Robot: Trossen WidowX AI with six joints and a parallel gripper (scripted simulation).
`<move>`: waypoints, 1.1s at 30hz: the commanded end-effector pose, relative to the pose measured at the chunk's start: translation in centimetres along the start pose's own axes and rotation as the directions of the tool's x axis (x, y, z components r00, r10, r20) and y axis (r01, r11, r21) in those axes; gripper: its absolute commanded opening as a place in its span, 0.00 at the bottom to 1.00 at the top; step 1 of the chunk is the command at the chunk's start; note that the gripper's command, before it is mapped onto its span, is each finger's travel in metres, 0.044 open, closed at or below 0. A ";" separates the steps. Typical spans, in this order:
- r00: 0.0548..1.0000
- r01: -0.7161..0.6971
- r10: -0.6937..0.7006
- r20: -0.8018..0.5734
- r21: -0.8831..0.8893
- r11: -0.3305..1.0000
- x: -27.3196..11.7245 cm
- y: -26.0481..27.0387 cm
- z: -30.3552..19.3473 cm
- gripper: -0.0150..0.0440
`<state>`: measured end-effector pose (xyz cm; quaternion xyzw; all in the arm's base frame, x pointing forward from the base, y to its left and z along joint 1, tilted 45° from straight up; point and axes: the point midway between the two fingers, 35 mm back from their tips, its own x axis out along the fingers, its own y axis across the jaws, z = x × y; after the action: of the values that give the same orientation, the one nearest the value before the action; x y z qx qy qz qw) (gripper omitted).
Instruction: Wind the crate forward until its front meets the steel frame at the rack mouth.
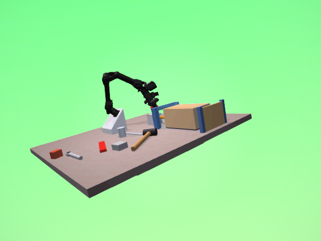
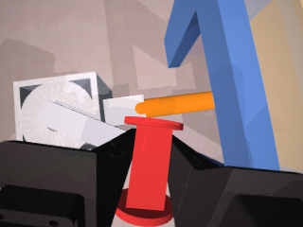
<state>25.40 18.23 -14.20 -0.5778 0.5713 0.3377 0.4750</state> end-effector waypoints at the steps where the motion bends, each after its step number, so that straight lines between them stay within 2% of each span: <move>1: 1.000 0.003 -0.003 0.008 0.007 1.000 0.6 -0.2 1.0 0.25; 33: 1.000 0.003 -0.003 0.011 0.008 1.000 2.2 0.3 4.7 0.25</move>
<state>26.20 21.11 -16.87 -0.5809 0.5691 0.3325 0.4775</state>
